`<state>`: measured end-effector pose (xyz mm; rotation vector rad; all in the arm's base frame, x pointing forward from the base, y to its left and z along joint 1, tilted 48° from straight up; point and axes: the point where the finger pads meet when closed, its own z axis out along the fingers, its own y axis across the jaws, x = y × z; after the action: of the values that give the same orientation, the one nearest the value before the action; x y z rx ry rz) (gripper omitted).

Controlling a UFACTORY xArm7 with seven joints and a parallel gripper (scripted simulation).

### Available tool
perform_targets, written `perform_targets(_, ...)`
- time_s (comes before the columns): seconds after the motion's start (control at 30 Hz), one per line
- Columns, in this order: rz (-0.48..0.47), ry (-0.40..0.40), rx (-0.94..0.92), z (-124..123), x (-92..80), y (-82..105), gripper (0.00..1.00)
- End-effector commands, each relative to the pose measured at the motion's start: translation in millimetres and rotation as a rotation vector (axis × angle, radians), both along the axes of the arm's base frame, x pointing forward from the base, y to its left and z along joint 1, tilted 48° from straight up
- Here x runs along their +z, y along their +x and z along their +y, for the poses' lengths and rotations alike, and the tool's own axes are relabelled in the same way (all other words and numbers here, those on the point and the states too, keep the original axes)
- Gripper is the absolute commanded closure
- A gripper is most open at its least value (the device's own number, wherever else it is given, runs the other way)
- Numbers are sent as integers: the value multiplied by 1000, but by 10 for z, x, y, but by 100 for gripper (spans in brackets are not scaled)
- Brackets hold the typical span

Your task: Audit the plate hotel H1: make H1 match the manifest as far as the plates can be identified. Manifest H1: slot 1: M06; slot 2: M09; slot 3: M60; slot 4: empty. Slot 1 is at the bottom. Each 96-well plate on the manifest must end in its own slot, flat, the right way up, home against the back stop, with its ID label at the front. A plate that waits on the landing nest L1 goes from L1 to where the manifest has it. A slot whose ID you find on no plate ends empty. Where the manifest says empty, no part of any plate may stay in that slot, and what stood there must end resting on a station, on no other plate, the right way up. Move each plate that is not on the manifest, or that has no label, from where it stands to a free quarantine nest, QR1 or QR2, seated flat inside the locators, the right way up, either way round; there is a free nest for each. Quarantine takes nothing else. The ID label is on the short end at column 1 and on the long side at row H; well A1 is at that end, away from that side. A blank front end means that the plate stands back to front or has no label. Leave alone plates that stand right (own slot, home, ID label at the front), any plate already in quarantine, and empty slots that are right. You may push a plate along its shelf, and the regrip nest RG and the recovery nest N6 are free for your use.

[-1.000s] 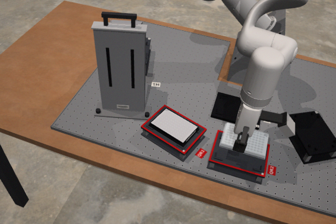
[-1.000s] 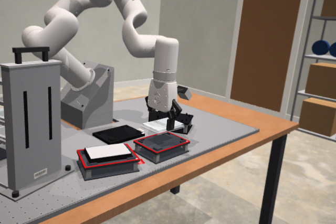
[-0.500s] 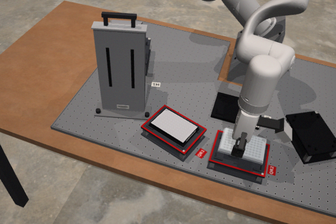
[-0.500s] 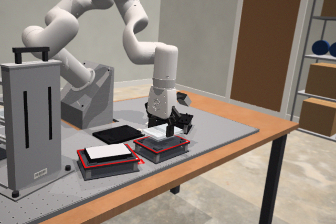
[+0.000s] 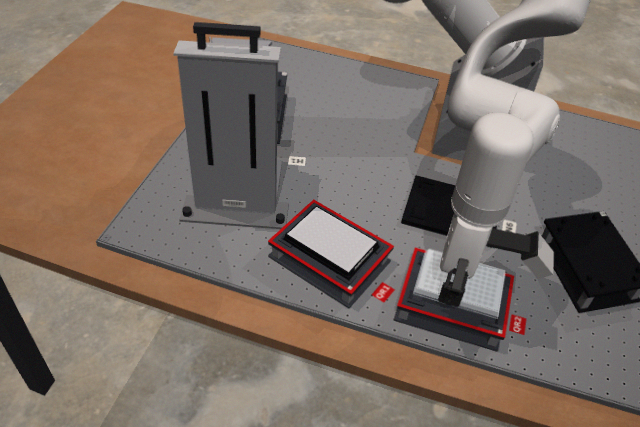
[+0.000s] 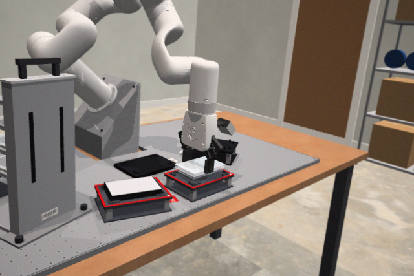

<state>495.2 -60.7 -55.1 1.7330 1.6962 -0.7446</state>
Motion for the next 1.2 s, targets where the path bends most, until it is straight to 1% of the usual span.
perform_targets(0.0, -3, 1, 3, 15, 7, 15, 100)
perform_targets(0.37, -3, 2, 3, 16, 7, 15, 100)
perform_targets(1.17, -3, 1, 3, -84, -81, 17, 100)
